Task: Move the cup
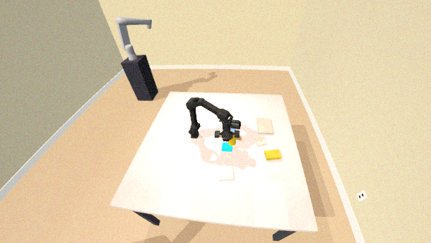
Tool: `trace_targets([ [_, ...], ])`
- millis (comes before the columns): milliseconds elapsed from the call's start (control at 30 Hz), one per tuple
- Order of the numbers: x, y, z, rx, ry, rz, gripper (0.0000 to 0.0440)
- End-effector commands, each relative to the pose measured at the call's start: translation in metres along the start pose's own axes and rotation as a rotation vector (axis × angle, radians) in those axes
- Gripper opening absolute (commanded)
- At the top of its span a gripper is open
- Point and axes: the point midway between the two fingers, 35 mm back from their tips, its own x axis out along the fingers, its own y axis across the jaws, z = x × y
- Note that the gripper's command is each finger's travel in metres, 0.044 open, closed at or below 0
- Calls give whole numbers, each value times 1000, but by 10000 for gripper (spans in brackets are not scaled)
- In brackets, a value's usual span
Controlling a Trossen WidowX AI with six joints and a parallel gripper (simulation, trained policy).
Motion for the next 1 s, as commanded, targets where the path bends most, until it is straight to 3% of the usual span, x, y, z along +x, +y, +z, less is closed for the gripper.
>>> trace_targets([
  [0,10,-7,-1,14,3,-6,4],
  [500,37,-35,-2,63,7,-52,67],
  [733,34,-29,5,93,0,11,178],
  [967,25,-29,6,106,13,59,188],
])
